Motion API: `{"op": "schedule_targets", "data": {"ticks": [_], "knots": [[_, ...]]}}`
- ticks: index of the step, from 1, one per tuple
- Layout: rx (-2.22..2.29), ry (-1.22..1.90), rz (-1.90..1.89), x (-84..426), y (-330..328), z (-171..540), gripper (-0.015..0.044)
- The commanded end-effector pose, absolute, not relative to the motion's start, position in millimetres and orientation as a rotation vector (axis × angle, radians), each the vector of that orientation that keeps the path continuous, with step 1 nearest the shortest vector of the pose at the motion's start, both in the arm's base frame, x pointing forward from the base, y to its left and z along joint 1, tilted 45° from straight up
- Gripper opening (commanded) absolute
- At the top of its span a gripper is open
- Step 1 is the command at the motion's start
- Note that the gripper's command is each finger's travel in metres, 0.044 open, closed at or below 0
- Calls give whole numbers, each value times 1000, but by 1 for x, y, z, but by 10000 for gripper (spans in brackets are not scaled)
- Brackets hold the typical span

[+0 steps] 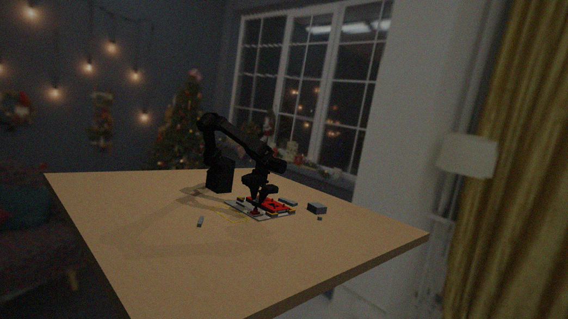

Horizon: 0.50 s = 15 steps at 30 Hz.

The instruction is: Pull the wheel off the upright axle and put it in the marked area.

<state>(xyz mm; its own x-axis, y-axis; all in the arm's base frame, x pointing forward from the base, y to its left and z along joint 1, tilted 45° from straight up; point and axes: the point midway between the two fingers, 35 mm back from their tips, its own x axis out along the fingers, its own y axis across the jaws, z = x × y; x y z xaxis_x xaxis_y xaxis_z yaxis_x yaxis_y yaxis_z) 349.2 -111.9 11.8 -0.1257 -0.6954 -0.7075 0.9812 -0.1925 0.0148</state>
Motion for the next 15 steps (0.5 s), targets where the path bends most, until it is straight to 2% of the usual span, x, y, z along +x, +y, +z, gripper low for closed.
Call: {"op": "schedule_targets", "data": {"ticks": [1, 15], "knots": [[704, 554, -1646, 352, -107, 16, 0], [702, 554, -1645, 352, -104, 20, 0]]}}
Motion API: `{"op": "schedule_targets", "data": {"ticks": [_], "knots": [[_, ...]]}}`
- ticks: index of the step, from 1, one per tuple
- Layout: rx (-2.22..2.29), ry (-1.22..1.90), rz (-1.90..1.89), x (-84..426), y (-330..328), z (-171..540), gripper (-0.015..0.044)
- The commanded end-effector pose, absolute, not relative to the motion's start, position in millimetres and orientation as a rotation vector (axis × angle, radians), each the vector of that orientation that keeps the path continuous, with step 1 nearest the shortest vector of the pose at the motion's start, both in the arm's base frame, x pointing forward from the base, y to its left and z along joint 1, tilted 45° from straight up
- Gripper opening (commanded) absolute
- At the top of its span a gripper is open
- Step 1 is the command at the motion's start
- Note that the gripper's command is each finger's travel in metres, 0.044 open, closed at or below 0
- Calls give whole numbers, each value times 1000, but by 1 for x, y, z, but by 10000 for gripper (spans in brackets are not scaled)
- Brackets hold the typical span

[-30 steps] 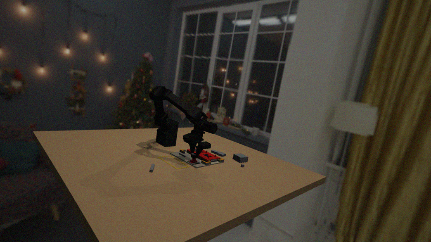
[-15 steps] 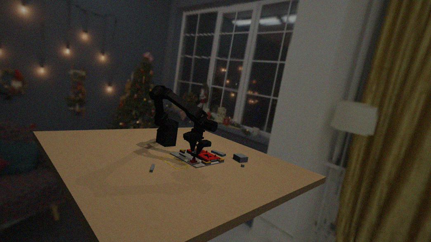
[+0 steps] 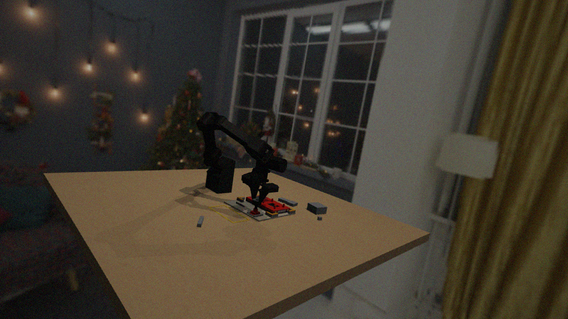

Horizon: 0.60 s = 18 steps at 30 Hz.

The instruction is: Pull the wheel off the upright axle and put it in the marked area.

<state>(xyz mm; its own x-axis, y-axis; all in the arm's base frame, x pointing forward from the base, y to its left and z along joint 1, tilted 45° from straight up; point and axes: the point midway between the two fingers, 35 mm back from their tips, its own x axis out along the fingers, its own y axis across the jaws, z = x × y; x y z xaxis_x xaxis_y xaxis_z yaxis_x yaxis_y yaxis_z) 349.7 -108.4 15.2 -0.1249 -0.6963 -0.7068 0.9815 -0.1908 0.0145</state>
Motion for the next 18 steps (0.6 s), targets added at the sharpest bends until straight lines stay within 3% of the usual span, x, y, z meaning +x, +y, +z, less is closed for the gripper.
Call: {"op": "schedule_targets", "data": {"ticks": [1, 18], "knots": [[702, 554, -1645, 352, -103, 20, 0], [701, 554, -1643, 352, -99, 24, 0]]}}
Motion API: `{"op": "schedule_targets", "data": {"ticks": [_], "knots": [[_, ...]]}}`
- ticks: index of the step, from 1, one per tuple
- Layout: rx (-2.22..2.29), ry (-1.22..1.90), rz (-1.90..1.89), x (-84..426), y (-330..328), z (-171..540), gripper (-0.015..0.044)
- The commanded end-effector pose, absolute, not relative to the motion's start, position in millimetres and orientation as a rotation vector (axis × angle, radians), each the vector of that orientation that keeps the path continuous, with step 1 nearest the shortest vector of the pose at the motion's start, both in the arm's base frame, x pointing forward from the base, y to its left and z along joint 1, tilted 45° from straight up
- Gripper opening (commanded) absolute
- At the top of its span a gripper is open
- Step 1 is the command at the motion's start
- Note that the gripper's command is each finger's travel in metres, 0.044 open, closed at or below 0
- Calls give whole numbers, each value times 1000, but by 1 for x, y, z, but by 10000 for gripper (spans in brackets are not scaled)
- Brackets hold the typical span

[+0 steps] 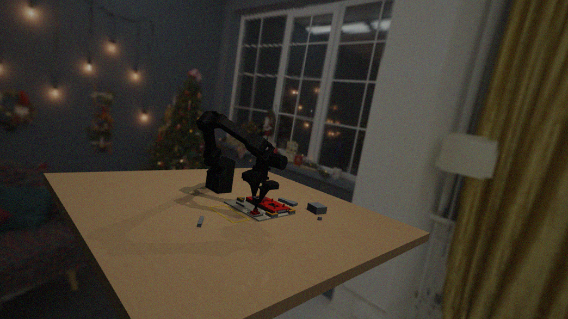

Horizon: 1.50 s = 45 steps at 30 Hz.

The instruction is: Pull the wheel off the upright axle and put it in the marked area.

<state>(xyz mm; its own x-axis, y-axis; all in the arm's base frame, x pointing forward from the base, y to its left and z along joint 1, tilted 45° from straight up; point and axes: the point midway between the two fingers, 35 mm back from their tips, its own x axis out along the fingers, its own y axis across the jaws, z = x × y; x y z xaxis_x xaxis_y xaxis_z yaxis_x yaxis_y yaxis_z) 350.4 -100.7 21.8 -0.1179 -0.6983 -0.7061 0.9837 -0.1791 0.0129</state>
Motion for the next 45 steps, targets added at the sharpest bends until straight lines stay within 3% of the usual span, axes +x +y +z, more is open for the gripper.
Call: {"op": "schedule_targets", "data": {"ticks": [1, 17, 45], "knots": [[701, 554, -1643, 352, -99, 24, 0], [701, 556, -1643, 351, -72, 48, 0], [694, 559, -1645, 298, -120, 103, 0]]}}
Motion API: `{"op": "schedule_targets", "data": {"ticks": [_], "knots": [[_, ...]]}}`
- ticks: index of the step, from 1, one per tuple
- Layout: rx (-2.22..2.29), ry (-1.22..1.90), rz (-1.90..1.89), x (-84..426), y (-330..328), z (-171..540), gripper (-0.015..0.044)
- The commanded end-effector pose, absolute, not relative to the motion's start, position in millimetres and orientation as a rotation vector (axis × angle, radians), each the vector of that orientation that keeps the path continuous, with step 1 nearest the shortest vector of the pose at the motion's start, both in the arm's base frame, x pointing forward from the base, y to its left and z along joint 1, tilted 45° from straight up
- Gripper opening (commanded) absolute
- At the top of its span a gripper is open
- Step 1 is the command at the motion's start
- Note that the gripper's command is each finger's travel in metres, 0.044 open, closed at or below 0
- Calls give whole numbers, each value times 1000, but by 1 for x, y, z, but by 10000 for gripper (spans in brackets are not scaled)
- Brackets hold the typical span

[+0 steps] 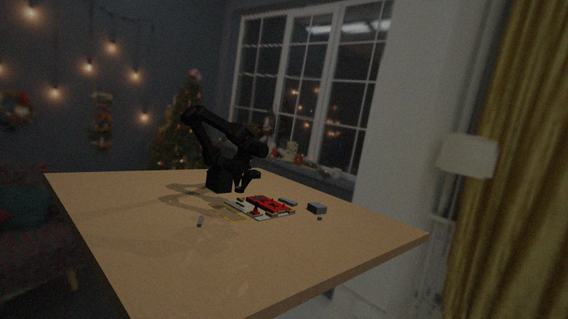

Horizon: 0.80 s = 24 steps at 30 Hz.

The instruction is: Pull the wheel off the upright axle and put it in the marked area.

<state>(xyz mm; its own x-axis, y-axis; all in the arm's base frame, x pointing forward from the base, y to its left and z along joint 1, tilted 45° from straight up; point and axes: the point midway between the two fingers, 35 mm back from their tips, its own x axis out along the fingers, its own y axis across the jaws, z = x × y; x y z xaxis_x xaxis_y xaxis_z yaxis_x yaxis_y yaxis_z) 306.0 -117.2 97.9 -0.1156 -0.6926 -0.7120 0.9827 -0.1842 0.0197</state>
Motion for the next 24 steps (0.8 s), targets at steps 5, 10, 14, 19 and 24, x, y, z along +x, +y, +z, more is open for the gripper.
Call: {"op": "schedule_targets", "data": {"ticks": [5, 10, 14, 19, 24], "knots": [[695, 557, -1645, 287, -127, 113, 0], [695, 556, -1645, 283, -130, 114, 0], [695, 555, -1645, 282, -137, 108, 0], [695, 555, -1645, 281, -144, 100, 0], [697, 557, -1645, 281, -159, 85, 0]]}}
